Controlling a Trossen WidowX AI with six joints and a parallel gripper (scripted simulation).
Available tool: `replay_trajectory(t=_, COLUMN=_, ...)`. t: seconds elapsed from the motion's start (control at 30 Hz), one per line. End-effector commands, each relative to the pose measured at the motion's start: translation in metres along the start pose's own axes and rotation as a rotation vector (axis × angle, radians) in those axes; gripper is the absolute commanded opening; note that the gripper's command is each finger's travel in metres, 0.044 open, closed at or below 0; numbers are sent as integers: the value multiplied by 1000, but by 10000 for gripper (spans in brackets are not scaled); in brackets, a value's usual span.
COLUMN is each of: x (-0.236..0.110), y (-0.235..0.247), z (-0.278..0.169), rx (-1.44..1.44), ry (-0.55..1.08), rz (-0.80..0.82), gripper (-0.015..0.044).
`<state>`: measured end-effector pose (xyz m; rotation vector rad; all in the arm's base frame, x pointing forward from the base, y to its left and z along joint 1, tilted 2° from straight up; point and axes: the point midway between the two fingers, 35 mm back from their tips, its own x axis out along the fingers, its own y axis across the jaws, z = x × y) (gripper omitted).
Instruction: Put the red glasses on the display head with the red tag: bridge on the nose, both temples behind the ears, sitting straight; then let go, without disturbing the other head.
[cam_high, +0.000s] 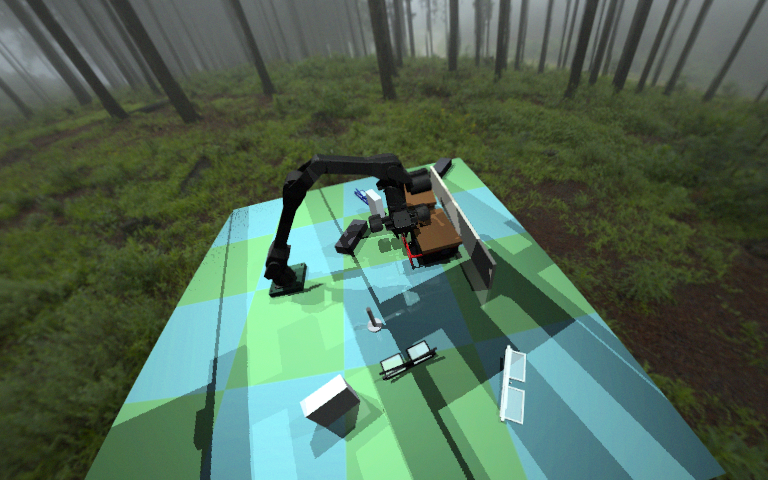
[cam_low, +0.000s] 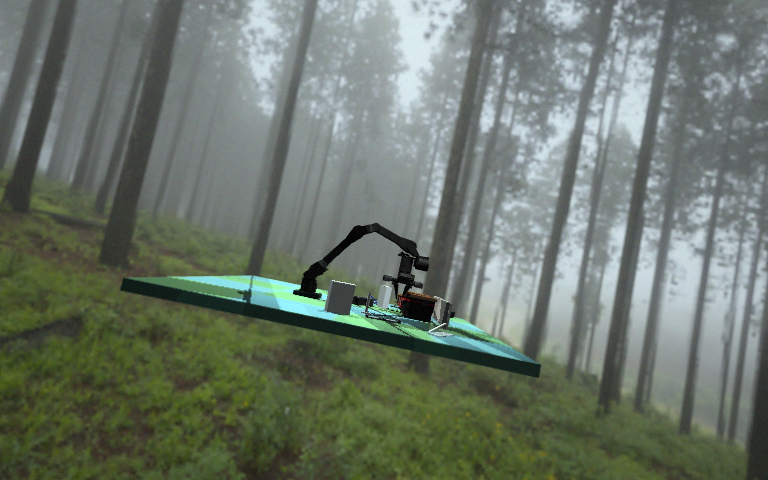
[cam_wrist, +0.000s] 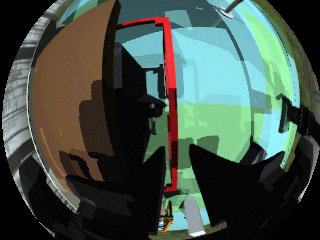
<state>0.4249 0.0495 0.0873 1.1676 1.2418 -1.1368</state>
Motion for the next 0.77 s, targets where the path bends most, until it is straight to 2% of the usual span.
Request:
replay_trajectory(t=0.0, x=-23, y=1, z=1, rx=-4, ry=5, rz=4, gripper=107)
replay_trajectory(t=0.2, x=-25, y=0, z=1, rx=-5, ry=5, rz=3, gripper=107)
replay_trajectory(t=0.47, x=-32, y=-35, z=1, rx=-5, ry=5, rz=0, gripper=107)
replay_trajectory(t=0.73, x=-39, y=-50, z=1, rx=-5, ry=5, rz=-1, gripper=107)
